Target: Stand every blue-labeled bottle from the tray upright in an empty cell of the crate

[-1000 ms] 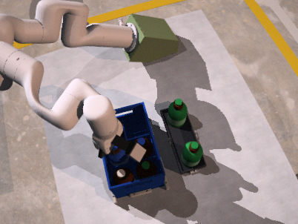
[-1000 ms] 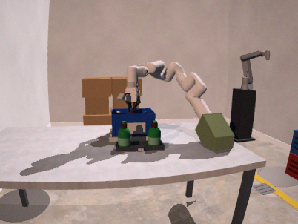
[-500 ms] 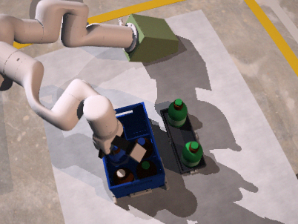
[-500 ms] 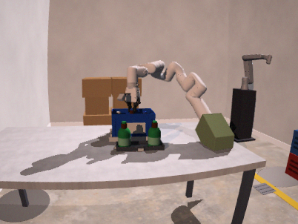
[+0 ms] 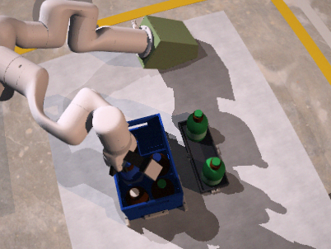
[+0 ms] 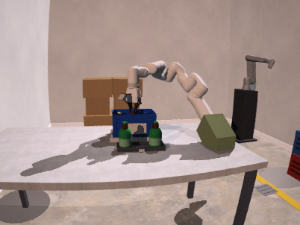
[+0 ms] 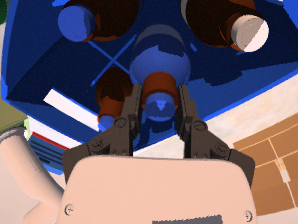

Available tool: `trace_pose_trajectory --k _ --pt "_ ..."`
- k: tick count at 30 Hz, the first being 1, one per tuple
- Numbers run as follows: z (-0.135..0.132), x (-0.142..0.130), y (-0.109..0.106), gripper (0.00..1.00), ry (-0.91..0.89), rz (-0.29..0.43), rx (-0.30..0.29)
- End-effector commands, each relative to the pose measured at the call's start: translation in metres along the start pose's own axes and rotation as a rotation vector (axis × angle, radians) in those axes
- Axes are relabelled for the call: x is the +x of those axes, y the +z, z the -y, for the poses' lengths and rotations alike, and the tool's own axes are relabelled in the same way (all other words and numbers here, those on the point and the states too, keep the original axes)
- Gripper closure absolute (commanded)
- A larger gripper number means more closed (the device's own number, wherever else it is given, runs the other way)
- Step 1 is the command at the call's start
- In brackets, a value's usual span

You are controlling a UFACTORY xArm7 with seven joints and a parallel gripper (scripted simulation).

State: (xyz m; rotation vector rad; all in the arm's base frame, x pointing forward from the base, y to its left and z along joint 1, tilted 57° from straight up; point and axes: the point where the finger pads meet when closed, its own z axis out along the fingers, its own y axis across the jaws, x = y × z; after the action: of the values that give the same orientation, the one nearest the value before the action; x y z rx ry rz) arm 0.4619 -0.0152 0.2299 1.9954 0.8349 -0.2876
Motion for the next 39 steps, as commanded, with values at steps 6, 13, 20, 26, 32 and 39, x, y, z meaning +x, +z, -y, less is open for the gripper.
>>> trace_pose_trajectory --k 6,13,20,26,32,39 --pt "0.000 0.001 -0.001 1.00 -0.001 -0.005 -0.002" --pt "0.000 0.001 0.000 1.00 -0.001 -0.005 -0.002" --pt "0.000 0.001 0.003 1.00 -0.001 -0.005 -0.002" --pt "0.000 0.001 0.005 1.00 -0.001 -0.005 -0.002" --pt "0.000 0.001 0.008 1.00 -0.001 -0.005 -0.002" --pt "0.000 0.001 0.011 1.00 -0.001 -0.005 -0.002"
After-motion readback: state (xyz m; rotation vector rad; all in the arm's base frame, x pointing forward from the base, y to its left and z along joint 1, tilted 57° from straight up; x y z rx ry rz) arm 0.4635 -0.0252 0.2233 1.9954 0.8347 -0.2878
